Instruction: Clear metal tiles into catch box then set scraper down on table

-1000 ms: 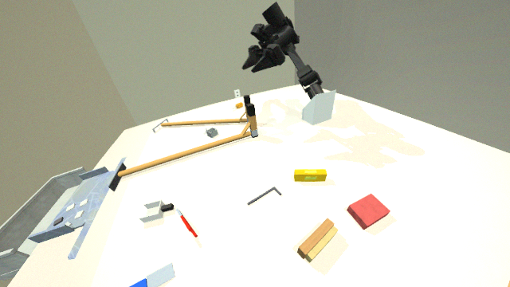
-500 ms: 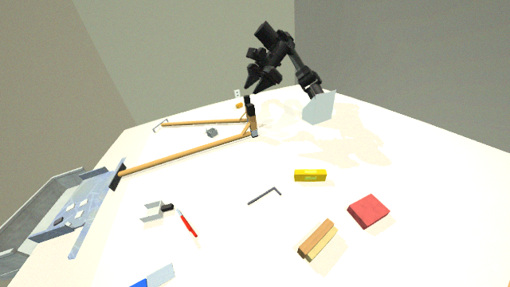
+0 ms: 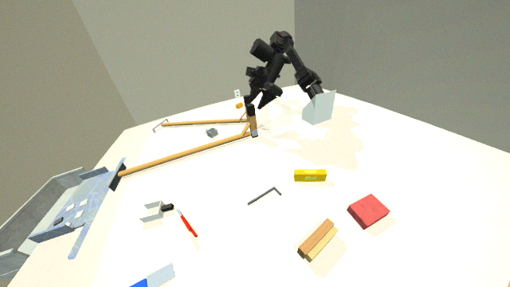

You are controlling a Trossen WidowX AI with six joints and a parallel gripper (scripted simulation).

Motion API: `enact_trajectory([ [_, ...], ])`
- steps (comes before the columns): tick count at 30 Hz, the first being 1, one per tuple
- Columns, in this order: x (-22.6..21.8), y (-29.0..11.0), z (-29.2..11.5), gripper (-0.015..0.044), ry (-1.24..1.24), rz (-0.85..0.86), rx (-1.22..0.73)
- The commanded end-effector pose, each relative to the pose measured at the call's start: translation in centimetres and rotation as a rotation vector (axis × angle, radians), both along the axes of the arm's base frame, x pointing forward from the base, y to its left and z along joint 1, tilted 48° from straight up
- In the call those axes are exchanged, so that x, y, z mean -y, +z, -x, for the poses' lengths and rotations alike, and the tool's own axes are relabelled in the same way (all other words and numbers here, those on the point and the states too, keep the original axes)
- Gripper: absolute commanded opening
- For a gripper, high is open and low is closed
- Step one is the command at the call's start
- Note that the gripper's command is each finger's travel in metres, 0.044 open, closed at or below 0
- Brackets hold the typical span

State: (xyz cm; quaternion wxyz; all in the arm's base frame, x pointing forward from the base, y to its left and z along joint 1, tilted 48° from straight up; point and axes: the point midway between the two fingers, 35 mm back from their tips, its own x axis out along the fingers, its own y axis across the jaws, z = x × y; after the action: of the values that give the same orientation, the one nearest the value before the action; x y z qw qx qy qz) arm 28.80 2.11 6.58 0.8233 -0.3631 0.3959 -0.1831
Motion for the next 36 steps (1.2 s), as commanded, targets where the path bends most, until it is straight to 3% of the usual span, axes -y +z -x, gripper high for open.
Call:
enact_trajectory([
  [1,0.1,-0.3,0.2,0.0440,-0.009,-0.006,-0.012],
  [19,-3.8,3.5,1.6,0.0440,0.010,-0.008,0.016],
  [36,-1.1,1.0,1.5,0.0440,0.010,-0.007,0.016],
])
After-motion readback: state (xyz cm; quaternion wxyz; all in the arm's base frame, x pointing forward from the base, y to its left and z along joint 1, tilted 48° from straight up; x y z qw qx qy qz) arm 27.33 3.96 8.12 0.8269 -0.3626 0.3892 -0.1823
